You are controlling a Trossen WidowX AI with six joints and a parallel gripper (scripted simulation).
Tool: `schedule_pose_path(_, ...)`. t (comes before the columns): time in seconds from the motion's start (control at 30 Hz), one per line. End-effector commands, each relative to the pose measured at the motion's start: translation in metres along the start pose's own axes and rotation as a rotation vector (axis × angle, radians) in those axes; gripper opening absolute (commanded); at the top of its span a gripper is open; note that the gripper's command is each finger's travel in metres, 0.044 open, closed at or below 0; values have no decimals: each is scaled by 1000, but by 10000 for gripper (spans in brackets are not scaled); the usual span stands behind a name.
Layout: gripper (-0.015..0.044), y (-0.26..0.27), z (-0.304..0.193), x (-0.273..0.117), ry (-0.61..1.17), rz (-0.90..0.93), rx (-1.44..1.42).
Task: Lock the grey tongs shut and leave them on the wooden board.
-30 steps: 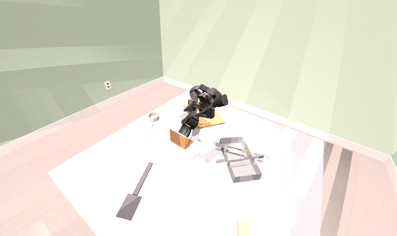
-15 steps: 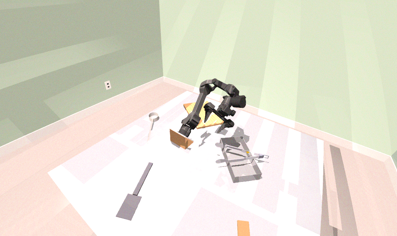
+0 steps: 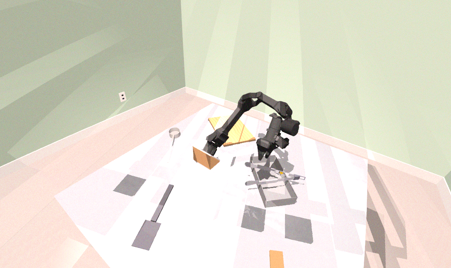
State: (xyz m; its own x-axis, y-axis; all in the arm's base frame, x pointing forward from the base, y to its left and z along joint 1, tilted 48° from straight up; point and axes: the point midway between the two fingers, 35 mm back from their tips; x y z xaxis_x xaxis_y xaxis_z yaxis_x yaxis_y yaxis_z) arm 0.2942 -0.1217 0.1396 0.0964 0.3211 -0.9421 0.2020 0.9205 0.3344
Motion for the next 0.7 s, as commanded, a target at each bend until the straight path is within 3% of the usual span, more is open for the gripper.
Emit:
schedule_pose_path(0.0, 440, 43, 58, 19, -53, 359, -434)
schedule_pose_path(0.13, 440, 57, 78, 25, -120, 483, -577)
schedule_pose_path(0.67, 440, 63, 80, 23, -124, 489, -584)
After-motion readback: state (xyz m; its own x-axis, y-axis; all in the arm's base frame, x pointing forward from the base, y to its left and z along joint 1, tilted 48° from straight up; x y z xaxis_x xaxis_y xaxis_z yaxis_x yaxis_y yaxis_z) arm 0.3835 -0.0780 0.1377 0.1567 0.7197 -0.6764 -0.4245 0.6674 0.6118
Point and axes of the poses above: the point midway between the two fingers, 35 mm back from their tips, its own x axis out along the fingers, its own y axis across the jaws, z = x × y
